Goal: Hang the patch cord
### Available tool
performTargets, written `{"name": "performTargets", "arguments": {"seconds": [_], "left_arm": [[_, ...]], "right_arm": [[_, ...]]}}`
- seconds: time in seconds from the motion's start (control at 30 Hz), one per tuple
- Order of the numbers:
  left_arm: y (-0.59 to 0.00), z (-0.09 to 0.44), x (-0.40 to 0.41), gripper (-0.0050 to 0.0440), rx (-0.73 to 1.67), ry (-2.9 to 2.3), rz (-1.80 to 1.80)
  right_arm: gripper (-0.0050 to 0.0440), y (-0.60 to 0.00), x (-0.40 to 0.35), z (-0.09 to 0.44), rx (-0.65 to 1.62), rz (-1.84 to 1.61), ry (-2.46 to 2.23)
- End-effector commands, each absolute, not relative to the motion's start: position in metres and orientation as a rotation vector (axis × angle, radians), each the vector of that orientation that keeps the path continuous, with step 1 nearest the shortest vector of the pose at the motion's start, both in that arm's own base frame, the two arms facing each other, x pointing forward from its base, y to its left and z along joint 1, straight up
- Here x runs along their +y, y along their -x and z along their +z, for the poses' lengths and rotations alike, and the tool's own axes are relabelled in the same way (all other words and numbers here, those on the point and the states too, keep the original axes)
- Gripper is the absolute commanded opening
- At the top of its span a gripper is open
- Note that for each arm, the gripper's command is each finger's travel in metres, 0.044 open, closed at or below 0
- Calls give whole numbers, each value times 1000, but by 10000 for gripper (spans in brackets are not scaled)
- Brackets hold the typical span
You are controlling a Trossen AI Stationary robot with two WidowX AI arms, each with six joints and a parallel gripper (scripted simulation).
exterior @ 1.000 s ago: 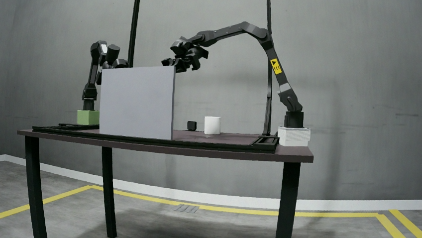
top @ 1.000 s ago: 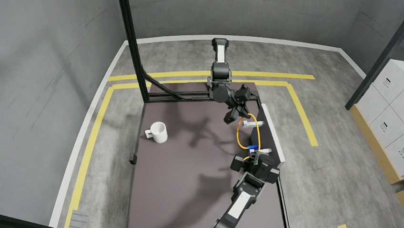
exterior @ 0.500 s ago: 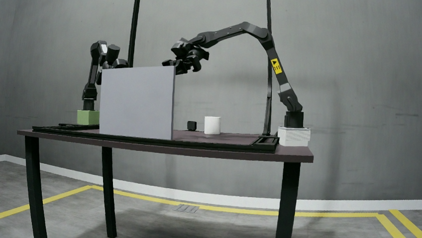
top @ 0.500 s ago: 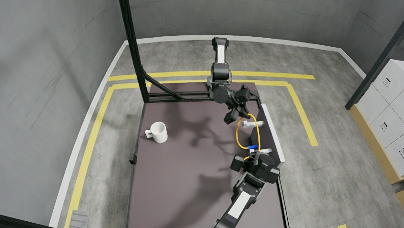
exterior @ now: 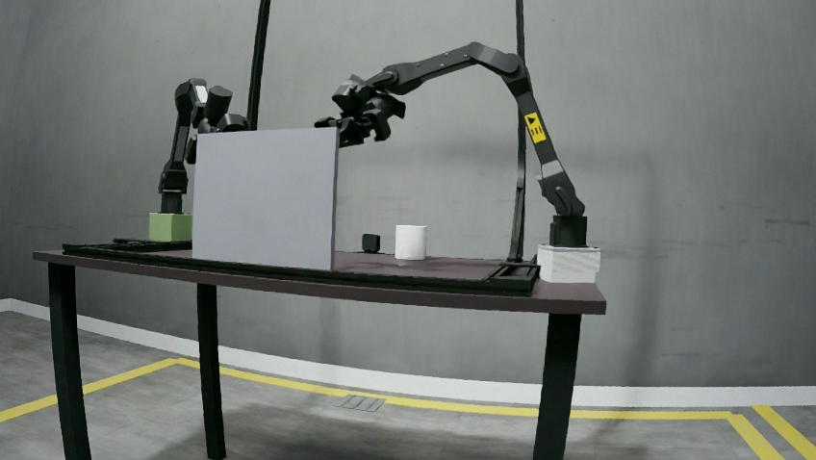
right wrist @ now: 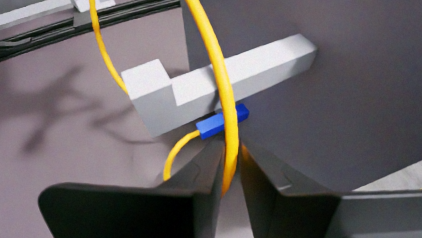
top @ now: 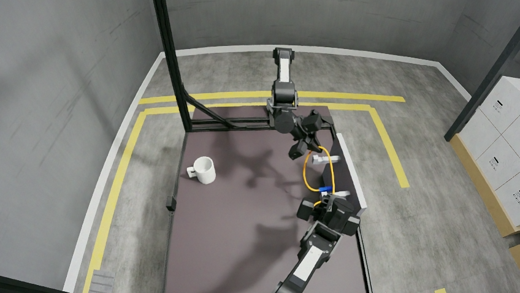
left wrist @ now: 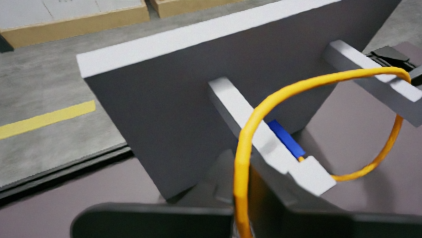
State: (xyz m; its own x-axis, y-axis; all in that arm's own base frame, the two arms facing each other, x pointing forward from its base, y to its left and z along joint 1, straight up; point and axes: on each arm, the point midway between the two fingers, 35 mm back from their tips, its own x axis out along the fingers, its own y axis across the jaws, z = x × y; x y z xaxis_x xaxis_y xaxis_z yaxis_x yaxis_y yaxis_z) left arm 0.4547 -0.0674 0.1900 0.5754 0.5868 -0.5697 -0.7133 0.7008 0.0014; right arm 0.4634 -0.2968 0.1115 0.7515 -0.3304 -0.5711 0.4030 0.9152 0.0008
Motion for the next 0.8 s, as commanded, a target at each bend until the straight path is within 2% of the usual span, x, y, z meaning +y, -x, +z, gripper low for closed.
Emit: {"name": "performTargets", "arguments": {"seconds": [0.0,0.77], "left_arm": [[-452,199,-65,25,558,264,765],[-449,196,-63,25,559,266,767]], "right_arm": [[40,-464,-298,125,574,-405,-115],[40,-464,-298,125,574,-405,-115]]}}
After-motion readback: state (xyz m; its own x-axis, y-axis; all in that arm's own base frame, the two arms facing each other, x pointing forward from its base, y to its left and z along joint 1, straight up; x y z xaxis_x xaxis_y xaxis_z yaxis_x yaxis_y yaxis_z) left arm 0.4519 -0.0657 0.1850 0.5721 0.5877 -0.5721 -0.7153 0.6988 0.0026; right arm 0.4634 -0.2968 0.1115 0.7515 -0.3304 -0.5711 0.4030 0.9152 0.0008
